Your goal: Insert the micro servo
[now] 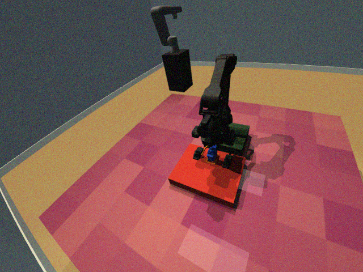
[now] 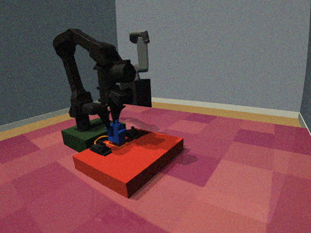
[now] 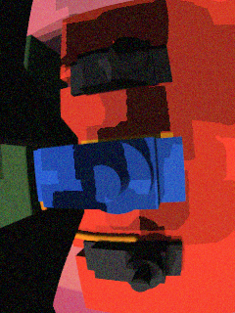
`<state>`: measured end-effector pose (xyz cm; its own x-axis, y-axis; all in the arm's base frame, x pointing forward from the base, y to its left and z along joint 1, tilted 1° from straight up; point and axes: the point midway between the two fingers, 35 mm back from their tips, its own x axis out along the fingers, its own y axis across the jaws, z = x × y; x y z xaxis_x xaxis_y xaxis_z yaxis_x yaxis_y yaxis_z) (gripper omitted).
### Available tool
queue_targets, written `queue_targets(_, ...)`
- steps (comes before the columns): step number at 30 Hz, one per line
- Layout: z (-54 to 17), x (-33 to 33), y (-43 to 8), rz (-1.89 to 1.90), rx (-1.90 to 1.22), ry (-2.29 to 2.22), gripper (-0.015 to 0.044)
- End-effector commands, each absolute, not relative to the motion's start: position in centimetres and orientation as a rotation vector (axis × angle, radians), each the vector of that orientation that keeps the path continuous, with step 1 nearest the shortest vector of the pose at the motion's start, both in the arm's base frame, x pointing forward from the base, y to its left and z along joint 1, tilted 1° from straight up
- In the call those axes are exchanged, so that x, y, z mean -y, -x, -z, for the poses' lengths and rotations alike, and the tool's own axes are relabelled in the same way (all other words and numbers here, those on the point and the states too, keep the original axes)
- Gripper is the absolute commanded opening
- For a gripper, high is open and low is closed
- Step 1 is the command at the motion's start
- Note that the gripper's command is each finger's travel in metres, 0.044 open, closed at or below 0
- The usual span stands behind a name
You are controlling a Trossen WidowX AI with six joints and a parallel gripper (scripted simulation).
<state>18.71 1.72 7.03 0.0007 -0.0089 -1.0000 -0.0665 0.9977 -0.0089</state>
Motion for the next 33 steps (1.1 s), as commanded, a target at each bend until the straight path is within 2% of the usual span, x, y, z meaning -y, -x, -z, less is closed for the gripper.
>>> queue_targets(1, -6.8, -1.7, -18.8, -0.04, -1.568, 0.06, 0.0)
queue_targets(33, -4.2, -1.6, -18.8, -0.04, -1.568, 0.06, 0.0)
